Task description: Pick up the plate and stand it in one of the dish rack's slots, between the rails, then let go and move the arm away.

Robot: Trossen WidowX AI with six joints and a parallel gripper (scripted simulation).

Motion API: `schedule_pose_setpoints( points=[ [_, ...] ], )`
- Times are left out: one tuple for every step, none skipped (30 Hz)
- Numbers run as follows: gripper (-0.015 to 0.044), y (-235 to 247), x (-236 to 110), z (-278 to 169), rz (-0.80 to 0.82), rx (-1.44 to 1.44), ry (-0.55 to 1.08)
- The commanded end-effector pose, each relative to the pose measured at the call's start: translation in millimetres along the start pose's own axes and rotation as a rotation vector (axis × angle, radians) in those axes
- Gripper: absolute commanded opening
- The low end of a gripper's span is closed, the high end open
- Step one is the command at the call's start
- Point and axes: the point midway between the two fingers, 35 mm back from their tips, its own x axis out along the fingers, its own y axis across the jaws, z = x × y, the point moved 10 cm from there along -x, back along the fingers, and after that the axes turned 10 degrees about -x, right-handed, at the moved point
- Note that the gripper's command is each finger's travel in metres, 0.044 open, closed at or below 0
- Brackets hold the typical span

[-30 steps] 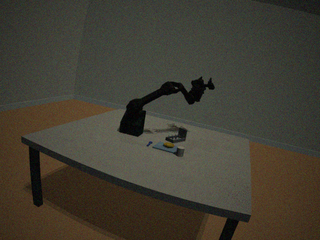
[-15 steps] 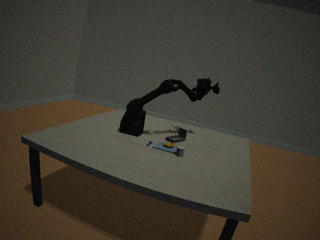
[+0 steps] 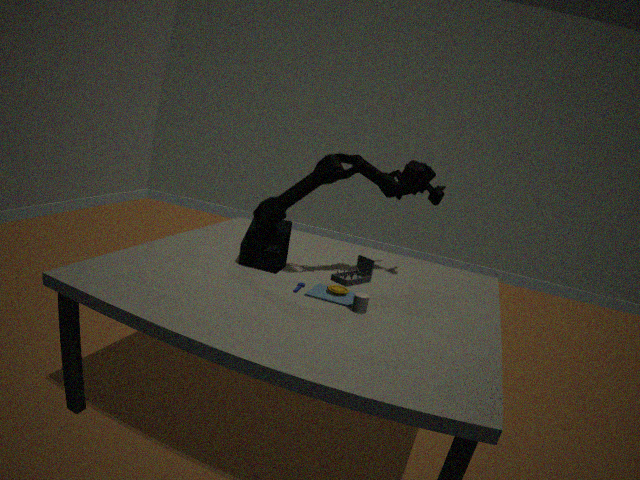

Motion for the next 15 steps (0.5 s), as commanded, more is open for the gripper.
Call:
schedule_pose_setpoints(
  points=[
    [0.04,-12,-12,-1,-0.065,0.066,0.106],
    [0.04,-15,-15,0,-0.081,0.081,0.132],
    [0.04,-18,-19,1,-0.098,0.096,0.158],
    [0.04,-20,-22,1,-0.116,0.111,0.184],
    [0.04,-23,-26,2,-0.133,0.125,0.209],
    [0.04,-26,-30,2,-0.15,0.139,0.235],
    [0.04,-28,-34,3,-0.168,0.153,0.261],
    [0.04,-31,-38,3,-0.185,0.166,0.287],
    [0.04,-33,-42,4,-0.203,0.18,0.312],
    [0.04,-35,-46,4,-0.221,0.193,0.338],
    [0.04,-38,-51,5,-0.239,0.206,0.365],
    [0.04,-40,-55,5,-0.258,0.218,0.391],
    [0.04,-42,-60,6,-0.277,0.231,0.418],
    [0.04,-44,-65,6,-0.296,0.243,0.445],
    [0.04,-46,-70,7,-0.315,0.255,0.471]
  ],
)
